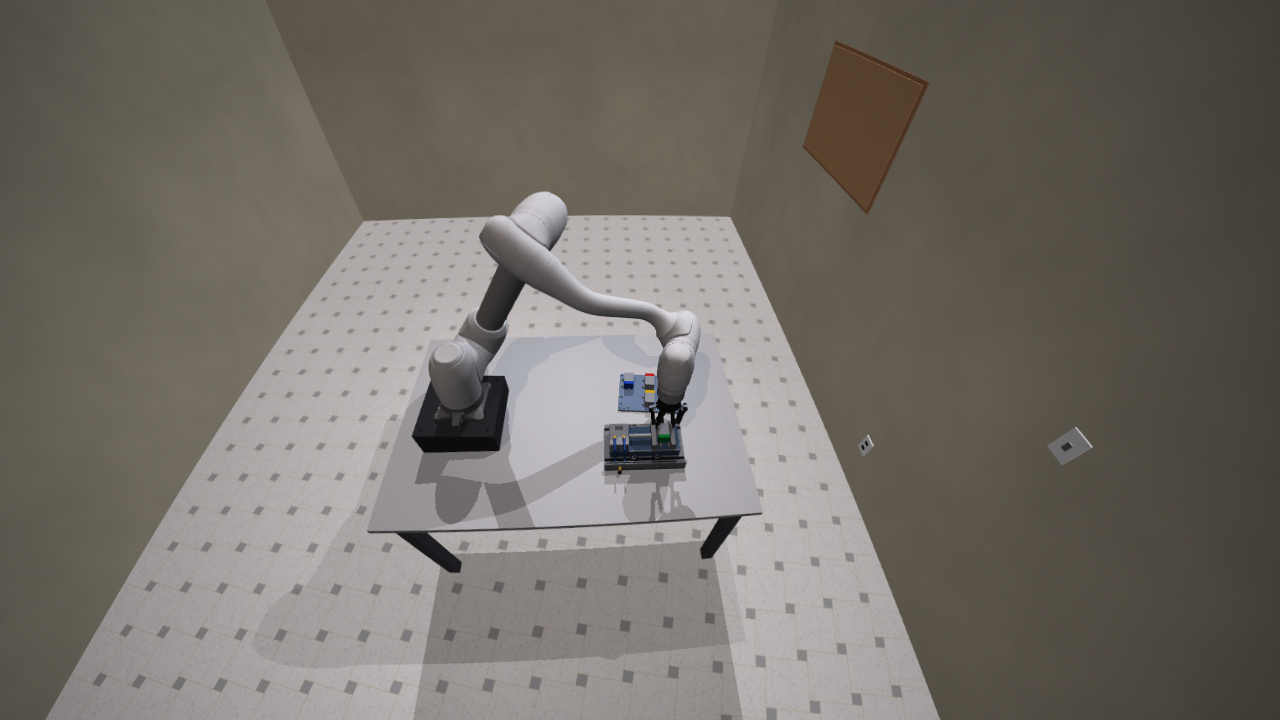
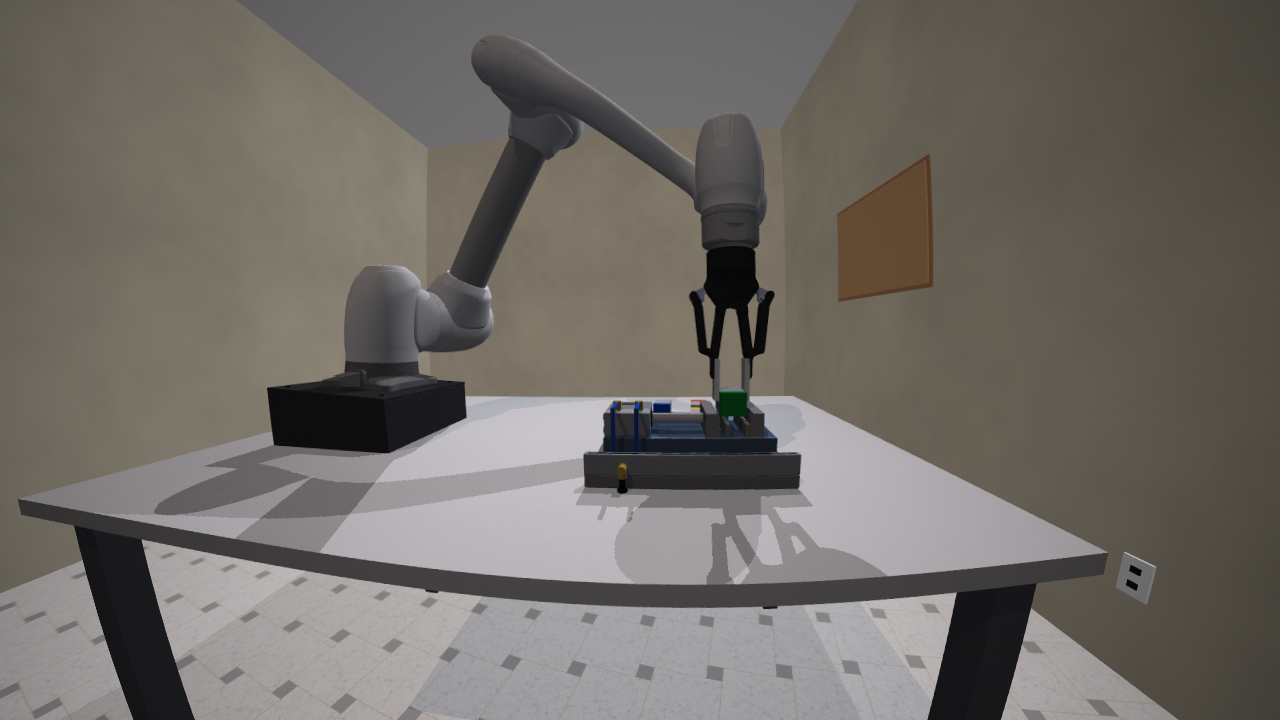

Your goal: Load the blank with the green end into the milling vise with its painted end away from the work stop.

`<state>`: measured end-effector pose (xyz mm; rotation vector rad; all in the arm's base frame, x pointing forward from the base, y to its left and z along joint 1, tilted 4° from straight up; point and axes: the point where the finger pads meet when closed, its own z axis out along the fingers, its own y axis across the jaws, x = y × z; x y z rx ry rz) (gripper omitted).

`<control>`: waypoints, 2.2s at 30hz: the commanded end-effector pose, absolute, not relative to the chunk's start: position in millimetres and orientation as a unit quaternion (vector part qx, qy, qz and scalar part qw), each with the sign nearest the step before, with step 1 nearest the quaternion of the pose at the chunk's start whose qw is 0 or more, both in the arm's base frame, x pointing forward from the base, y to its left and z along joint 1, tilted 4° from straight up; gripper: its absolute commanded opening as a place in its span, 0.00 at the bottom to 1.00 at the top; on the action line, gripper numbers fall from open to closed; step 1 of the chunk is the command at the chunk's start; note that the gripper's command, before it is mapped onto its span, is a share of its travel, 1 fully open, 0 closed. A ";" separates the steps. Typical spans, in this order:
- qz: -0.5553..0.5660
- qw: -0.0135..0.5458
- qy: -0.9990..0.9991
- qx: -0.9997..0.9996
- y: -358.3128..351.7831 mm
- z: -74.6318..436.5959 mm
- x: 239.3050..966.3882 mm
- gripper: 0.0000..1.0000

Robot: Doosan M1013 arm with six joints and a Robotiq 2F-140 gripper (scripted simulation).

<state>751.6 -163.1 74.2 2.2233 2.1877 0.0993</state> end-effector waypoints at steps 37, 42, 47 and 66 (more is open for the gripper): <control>0.032 0.010 0.701 0.712 -163.0 71.0 751.8 0.00; 0.032 0.010 0.701 0.712 -163.0 70.7 751.8 0.00; 0.032 0.010 0.701 0.712 -163.0 70.0 751.8 0.00; 0.032 0.010 0.701 0.712 -161.5 68.7 752.7 0.00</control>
